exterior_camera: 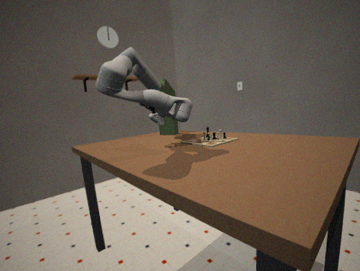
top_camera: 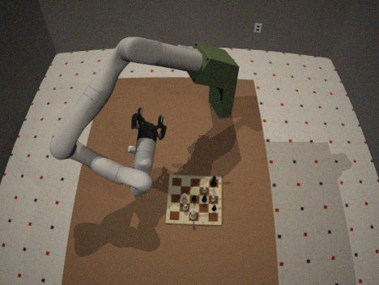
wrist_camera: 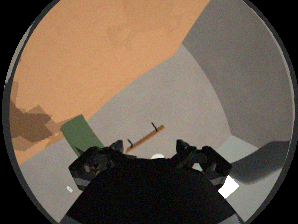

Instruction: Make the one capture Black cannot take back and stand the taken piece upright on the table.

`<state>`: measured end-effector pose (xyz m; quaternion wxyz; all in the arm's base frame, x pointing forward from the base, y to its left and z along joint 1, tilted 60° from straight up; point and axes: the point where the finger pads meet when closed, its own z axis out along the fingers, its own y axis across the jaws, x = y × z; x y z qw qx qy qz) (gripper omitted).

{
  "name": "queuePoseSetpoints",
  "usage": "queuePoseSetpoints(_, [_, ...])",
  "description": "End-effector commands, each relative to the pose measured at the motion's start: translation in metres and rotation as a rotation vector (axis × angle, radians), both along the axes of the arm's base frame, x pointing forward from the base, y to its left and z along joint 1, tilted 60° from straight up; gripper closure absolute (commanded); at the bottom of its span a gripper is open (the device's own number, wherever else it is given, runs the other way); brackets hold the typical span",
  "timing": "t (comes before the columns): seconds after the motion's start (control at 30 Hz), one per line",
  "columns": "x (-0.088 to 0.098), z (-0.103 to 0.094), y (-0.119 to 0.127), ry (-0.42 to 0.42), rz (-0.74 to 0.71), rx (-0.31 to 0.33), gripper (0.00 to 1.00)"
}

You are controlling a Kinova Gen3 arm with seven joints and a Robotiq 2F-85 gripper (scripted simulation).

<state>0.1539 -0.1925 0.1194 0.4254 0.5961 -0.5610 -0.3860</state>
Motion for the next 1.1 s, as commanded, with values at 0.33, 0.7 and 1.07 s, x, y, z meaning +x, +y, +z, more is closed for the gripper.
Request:
queuePoseSetpoints(0.33, [0.0001, 0.0003, 0.0003, 0.0, 0.001, 0.0, 0.0])
queuePoseSetpoints(0.7, [0.0007, 0.0, 0.001, -0.004, -0.003, -0.007, 0.0])
queuePoseSetpoints(1.07, [0.0079, -0.0013, 0.0068, -0.039, -0.03, -0.06, 0.0])
